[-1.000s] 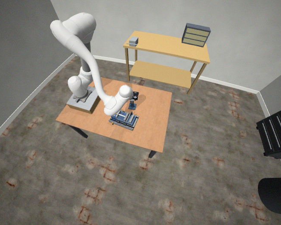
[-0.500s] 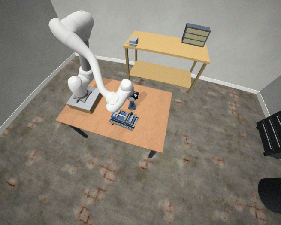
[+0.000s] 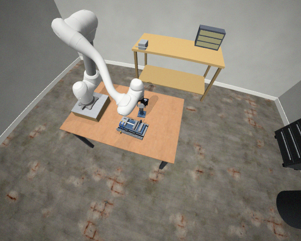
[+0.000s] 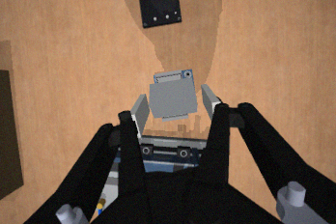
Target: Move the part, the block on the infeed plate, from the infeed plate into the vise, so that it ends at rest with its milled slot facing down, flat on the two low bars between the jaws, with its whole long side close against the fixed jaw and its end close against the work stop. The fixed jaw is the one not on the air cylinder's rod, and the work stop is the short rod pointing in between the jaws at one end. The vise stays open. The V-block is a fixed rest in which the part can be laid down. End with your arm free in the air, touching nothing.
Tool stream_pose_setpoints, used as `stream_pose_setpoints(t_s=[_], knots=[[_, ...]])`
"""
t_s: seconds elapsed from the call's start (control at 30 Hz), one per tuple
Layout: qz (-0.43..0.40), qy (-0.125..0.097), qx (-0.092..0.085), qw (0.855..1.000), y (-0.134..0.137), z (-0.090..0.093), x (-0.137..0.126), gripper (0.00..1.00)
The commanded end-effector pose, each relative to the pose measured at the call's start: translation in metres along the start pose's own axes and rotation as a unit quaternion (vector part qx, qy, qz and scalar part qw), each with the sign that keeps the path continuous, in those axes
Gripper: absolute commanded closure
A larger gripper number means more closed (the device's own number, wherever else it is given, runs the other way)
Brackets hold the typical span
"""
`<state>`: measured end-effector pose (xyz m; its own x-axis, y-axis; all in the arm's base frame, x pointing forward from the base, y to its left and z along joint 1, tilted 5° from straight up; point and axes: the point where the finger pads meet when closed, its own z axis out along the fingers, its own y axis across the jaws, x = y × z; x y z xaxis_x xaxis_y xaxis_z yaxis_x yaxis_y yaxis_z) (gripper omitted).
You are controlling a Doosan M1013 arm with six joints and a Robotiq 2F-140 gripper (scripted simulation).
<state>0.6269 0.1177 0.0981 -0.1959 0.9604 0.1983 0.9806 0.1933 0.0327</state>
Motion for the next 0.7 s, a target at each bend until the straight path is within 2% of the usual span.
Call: stream_pose_setpoints(t_s=[0.0,0.33,0.4,0.67], knots=[[0.002,-0.016,0.000,1.000,-0.0020,0.0018,0.0017,0.49],[0.002,-0.064,0.000,0.998,-0.0019,0.0019,0.0041,0.49],[0.002,-0.064,0.000,0.998,-0.0019,0.0019,0.0041,0.49],[0.002,-0.103,0.000,0.995,-0.0020,0.0023,0.0061,0.49]])
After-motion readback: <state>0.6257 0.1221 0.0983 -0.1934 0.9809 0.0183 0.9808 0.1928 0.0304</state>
